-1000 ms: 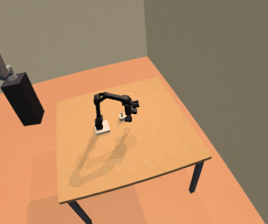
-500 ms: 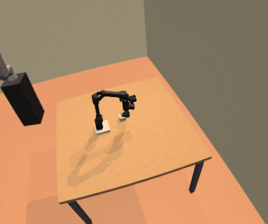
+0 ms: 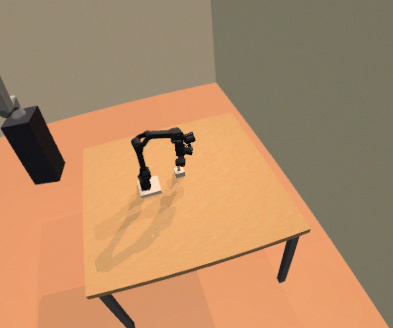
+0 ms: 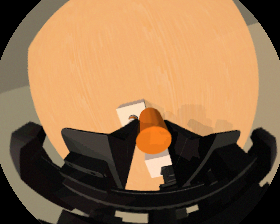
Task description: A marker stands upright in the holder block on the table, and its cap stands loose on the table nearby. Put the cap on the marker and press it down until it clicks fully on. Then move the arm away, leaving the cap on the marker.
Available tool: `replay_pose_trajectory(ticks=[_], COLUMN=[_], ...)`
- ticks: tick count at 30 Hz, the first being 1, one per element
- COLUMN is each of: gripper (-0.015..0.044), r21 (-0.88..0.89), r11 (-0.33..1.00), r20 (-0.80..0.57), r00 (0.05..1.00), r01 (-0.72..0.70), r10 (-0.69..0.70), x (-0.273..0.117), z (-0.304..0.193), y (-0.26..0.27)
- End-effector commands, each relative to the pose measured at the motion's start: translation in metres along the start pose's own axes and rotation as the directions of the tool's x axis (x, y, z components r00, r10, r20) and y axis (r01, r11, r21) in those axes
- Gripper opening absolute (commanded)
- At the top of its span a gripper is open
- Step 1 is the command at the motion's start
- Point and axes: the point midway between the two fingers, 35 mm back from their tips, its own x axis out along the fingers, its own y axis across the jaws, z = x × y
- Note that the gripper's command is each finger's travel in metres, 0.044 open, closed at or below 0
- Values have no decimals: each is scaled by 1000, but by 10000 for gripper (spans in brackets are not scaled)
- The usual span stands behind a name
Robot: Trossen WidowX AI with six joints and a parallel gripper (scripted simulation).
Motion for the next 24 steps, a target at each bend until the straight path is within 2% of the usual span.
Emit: replay_pose_trajectory(ticks=[1, 12, 24], gripper=[0, 0, 0], r21=[4, 4, 4], r11=[1000, 1000, 1000], r20=[1, -1, -1], r00=[1000, 1000, 1000], r01=[-4, -5, -5], r10=[4, 5, 5], x=[-5, -15, -6], z=[-10, -33, -33], y=[10, 31, 31])
